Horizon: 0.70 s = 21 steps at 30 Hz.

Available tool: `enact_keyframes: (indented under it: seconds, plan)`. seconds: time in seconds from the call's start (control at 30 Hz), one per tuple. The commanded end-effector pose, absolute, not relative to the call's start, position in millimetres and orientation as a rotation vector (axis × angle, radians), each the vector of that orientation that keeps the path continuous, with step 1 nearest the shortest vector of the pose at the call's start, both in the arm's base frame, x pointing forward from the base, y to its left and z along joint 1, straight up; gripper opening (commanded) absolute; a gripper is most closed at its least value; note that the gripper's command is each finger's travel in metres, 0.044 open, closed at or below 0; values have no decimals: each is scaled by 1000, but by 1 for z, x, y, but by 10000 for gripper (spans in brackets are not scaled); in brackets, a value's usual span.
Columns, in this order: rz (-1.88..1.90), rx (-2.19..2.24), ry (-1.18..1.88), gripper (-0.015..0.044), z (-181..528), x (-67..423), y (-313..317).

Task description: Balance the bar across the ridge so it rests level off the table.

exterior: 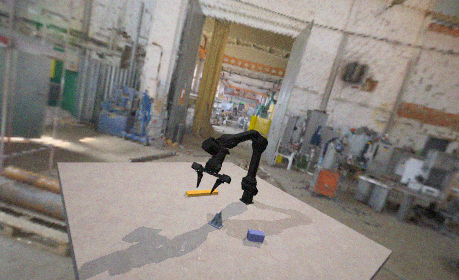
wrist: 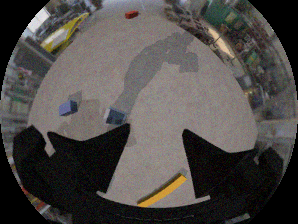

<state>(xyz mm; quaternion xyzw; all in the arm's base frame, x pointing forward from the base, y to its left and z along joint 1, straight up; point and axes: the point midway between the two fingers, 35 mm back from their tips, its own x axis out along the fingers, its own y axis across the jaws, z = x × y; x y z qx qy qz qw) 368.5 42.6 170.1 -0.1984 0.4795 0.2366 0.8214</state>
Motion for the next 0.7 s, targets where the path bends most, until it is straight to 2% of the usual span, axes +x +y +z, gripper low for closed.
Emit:
enact_keyframes:
  seconds: [0.0, 0.67]
  plan:
    - [439, -381, 1085, 315, 162, 363, 19]
    - [126, -142, 1375, 315, 131, 310, -90]
